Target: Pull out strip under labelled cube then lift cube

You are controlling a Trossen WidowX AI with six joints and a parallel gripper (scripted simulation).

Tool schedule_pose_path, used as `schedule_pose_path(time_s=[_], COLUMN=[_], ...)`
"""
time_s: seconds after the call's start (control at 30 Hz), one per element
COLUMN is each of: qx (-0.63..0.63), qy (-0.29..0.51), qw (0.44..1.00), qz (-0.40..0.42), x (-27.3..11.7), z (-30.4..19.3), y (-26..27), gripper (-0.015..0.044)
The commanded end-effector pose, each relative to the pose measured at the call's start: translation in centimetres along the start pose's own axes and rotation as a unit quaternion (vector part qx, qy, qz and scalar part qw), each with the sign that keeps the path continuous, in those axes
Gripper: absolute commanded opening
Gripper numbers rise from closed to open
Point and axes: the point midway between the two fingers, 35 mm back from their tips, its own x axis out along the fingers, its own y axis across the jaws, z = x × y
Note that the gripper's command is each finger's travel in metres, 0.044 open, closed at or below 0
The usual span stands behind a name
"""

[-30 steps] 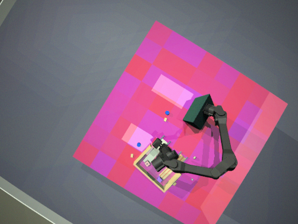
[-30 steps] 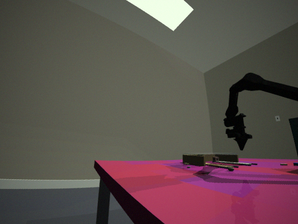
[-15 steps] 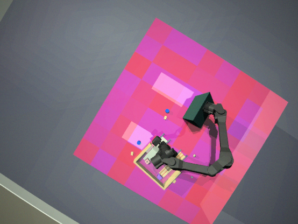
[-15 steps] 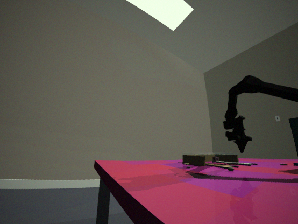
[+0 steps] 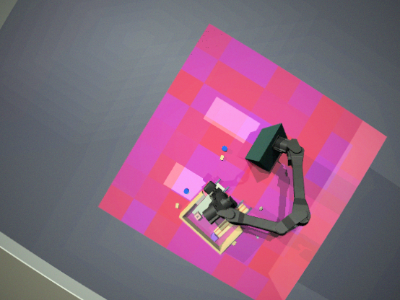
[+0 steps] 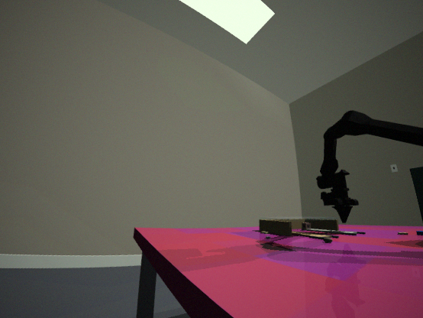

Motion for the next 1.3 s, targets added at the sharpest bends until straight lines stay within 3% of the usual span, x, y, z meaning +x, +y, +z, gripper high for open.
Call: schedule_pose_path(time_s=[0.0,0.53,1.27], qx=[0.006,0.006,0.006], qy=[0.006,0.007,0.007], qw=[1.000,1.000,1.000], qz=[0.003,0.005,0.005], x=[1.2,3.7,3.7], z=[-0.5,-0.9,-0.9], y=[-0.1,0.0,0.0], gripper=[0.0000,0.0000,0.0000])
